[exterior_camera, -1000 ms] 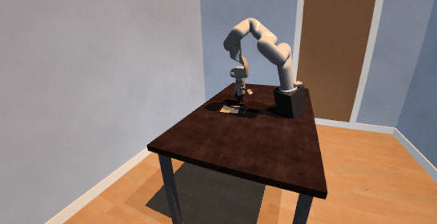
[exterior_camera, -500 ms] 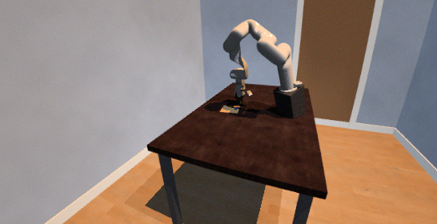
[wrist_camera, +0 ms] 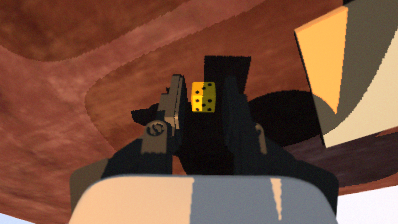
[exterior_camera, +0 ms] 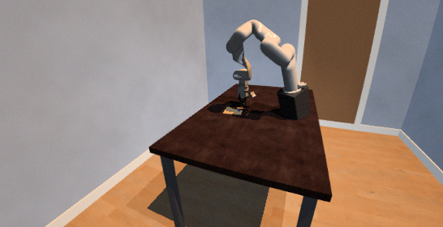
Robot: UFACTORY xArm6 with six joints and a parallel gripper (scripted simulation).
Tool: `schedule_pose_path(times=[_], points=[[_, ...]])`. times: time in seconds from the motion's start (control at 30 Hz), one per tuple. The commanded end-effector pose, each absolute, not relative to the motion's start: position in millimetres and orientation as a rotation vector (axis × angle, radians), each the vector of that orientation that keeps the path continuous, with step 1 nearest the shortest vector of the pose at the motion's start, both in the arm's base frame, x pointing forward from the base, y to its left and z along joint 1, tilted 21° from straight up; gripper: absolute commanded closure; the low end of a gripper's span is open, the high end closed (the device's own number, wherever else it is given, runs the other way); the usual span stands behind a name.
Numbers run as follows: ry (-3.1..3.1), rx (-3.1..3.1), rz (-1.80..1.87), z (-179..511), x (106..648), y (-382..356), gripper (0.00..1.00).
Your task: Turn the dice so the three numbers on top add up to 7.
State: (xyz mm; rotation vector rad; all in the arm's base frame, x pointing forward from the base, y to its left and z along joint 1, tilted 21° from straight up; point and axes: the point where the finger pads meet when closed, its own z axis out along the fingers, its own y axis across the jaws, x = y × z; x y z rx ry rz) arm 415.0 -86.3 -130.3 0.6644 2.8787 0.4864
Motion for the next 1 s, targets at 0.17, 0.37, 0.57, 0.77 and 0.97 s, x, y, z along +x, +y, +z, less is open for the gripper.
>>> schedule_pose_path(times=[0.17,0.37,0.57,0.77,0.97], points=[[2.876,0.664,0.485,-129.4,415.9,-86.9,0.69],[2.876,0.664,0.485,-129.4,415.9,-86.9,0.69],[2.876,0.664,0.485,-129.4,415.9,-86.9,0.69],[2.876,0.664,0.485,-129.4,415.9,-86.9,0.89],[2.876,0.664,0.485,-129.4,415.9,-86.9,0.89]])
